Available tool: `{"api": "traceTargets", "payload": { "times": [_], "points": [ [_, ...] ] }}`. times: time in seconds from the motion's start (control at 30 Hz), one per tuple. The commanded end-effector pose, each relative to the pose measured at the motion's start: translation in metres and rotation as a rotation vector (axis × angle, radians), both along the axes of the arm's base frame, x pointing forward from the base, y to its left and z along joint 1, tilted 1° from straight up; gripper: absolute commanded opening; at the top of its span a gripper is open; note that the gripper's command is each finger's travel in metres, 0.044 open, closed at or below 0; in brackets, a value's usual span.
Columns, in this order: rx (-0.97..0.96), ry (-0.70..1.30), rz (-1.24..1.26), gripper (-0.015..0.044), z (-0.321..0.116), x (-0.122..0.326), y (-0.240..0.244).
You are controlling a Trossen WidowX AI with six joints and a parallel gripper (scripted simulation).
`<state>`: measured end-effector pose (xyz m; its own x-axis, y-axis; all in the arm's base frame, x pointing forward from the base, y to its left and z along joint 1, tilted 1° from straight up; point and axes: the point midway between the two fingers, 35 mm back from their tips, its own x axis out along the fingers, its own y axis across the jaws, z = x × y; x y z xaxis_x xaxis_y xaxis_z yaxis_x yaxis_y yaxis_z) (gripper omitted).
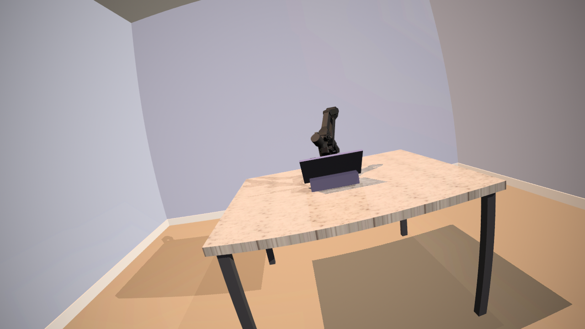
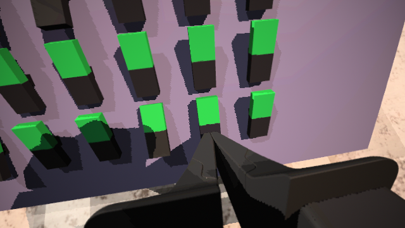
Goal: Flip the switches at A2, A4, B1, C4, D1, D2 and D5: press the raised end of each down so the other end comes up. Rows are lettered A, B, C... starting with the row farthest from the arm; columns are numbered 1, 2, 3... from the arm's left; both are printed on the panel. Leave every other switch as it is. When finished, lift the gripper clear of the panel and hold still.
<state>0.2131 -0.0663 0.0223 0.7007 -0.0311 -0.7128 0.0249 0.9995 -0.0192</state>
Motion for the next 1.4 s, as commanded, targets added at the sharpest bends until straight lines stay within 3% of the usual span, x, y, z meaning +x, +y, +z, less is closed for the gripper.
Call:
{"api": "traceTargets", "payload": {
  "times": [0.0,0.47,0.87,1.37],
  "points": [
    [0.0,-0.002,-0.003,0.0,0.0,0.001,0.0],
    [0.004,0.0,-0.002,0.0,0.001,0.0,0.0],
    [0.0,0.027,-0.004,0.0,0.047,-0.042,0.002],
    [0.0,0.046,-0.001,0.0,0.084,-0.006,0.037]
  ]
}}
